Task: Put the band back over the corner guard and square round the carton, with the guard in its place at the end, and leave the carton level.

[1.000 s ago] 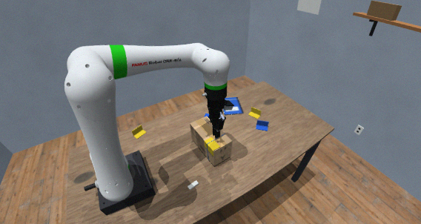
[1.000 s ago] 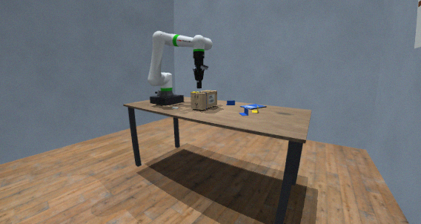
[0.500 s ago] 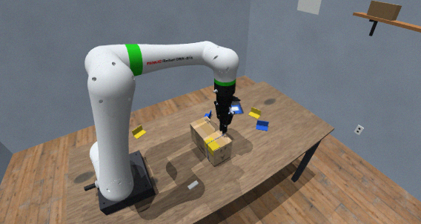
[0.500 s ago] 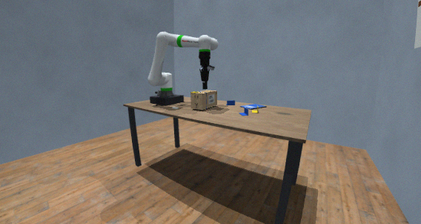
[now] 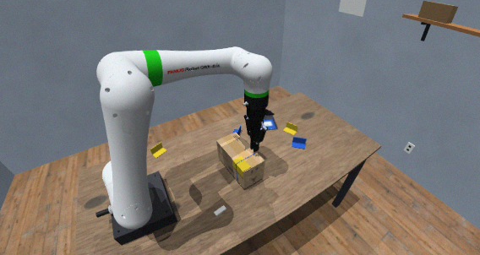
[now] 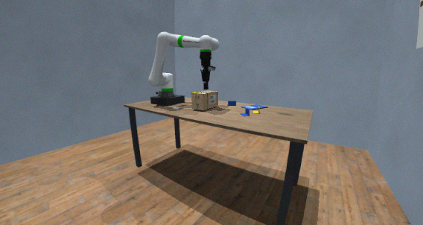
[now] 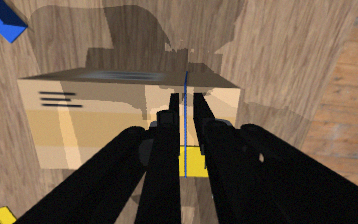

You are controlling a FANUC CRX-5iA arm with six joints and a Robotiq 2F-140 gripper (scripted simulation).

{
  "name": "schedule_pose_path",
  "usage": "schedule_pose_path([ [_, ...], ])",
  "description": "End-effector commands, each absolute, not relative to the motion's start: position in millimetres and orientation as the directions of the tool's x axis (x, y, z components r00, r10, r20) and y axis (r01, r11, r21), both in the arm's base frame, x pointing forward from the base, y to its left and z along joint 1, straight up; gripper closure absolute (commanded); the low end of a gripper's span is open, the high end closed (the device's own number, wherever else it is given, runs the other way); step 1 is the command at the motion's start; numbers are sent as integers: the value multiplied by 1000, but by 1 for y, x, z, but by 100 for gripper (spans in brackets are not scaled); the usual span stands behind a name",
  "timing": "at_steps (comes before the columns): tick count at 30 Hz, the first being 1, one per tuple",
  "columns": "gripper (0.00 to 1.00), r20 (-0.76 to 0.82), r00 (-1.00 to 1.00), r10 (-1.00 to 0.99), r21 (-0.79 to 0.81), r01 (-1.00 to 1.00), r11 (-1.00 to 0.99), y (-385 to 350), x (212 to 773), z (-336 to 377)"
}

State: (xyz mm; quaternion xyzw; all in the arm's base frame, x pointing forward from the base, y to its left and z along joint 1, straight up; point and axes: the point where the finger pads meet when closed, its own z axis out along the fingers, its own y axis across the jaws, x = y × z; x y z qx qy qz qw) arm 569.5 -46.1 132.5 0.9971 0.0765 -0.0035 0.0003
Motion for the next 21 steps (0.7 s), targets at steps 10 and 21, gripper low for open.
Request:
schedule_pose_path([
  [10, 82, -5, 988, 153, 1, 153, -988, -46, 570, 130],
  [21, 82, -5, 988, 153, 1, 153, -988, -46, 570, 125],
])
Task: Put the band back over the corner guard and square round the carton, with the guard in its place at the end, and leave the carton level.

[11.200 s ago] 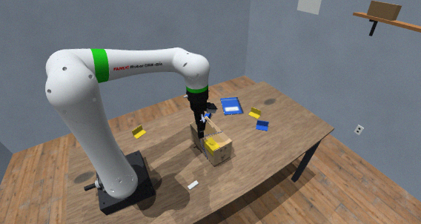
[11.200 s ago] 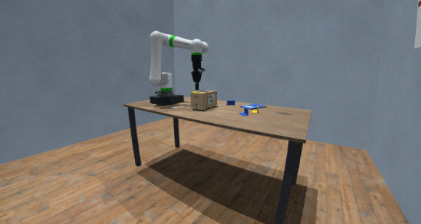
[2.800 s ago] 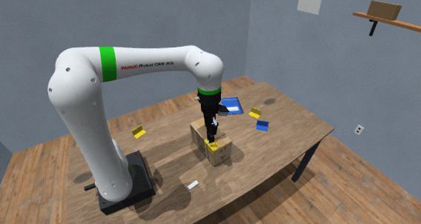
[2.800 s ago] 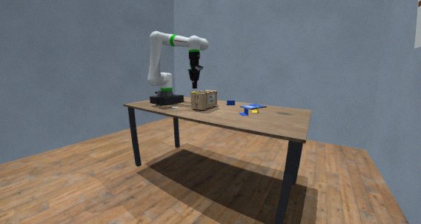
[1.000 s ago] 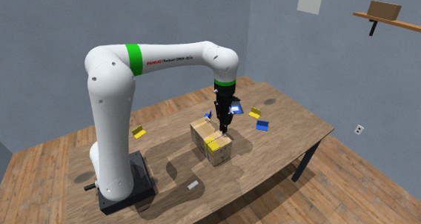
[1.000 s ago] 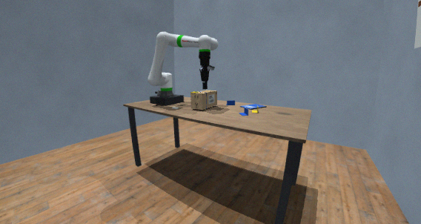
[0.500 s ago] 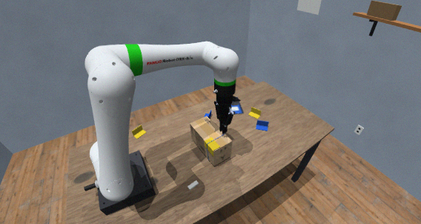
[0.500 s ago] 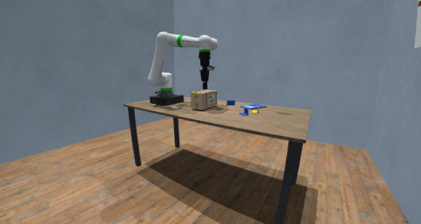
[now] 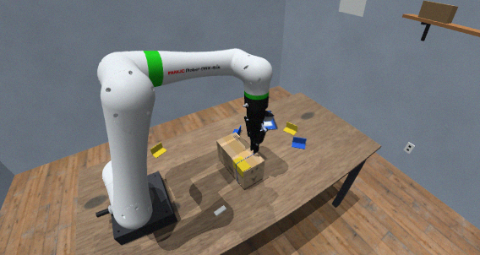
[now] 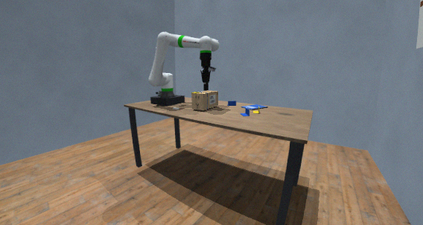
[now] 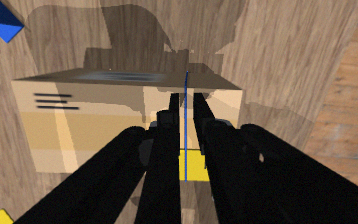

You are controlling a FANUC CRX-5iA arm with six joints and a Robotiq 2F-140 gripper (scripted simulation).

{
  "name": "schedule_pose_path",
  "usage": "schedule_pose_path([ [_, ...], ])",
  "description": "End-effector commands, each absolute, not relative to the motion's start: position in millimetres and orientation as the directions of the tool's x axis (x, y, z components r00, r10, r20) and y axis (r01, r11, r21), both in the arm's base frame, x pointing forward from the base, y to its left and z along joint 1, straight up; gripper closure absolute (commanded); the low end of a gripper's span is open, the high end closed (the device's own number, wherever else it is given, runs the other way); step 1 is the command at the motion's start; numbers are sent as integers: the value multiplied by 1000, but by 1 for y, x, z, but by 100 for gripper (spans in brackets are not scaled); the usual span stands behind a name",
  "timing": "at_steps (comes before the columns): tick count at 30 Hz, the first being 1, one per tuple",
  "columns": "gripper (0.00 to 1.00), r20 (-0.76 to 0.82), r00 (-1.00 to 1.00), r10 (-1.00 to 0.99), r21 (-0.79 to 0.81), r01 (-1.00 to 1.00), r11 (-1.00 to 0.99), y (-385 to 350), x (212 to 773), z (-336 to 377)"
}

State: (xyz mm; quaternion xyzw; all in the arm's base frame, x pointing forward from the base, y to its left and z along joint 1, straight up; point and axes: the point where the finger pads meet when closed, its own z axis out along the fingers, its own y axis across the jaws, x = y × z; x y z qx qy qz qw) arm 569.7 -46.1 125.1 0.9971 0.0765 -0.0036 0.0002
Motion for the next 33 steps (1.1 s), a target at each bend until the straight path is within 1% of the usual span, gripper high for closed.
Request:
schedule_pose_path([
  [1, 82, -5, 988, 153, 1, 153, -988, -46, 570, 124],
  [33, 82, -5, 988, 153, 1, 153, -988, -46, 571, 110],
])
